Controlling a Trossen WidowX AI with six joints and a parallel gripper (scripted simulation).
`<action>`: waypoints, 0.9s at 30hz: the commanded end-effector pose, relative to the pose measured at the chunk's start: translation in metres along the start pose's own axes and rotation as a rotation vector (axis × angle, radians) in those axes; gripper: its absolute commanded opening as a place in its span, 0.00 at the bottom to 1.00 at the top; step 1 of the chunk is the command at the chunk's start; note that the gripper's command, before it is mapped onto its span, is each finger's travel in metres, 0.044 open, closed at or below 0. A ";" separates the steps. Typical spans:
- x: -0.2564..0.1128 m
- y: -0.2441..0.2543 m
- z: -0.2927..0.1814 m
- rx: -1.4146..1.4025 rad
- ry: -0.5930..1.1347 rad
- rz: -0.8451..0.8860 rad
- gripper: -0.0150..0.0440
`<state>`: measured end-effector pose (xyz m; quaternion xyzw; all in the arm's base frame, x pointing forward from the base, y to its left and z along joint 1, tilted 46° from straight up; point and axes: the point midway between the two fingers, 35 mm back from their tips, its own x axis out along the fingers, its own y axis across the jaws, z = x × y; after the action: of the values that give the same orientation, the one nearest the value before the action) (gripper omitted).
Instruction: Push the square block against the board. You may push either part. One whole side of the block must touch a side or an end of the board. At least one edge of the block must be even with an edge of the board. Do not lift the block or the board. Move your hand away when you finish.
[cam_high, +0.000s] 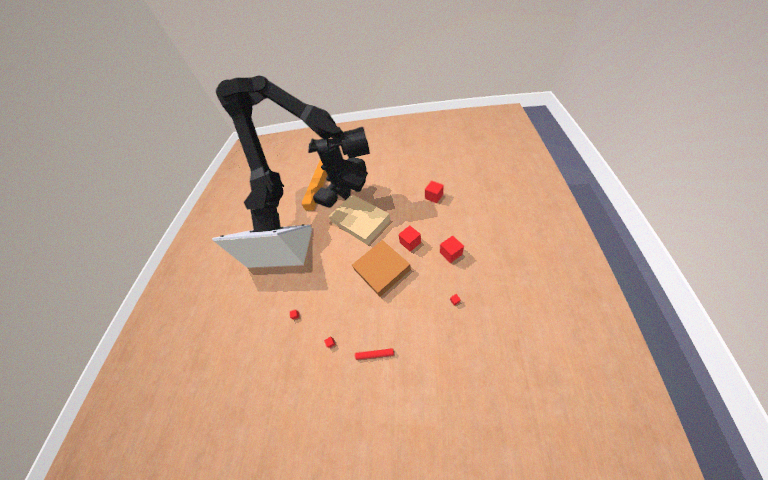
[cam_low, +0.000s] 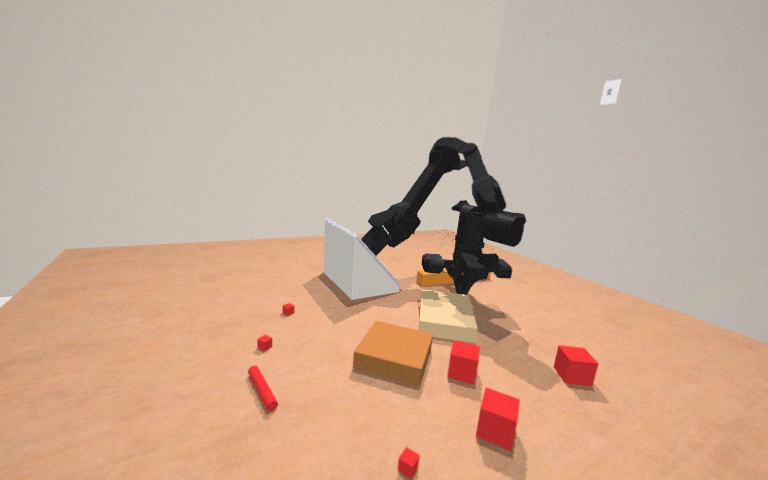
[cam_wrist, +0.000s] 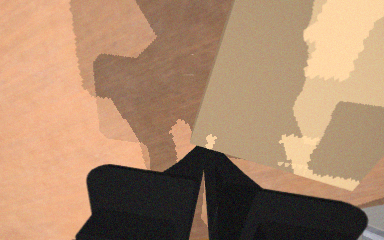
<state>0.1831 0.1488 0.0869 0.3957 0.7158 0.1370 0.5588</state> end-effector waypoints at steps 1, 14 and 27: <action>0.001 -0.001 0.005 -0.002 -0.002 -0.004 0.25; 0.000 -0.001 0.019 -0.002 -0.002 -0.004 0.25; 0.000 0.000 0.010 -0.002 -0.002 -0.003 0.25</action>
<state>0.1978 0.1450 0.0831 0.3960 0.7136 0.1380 0.5612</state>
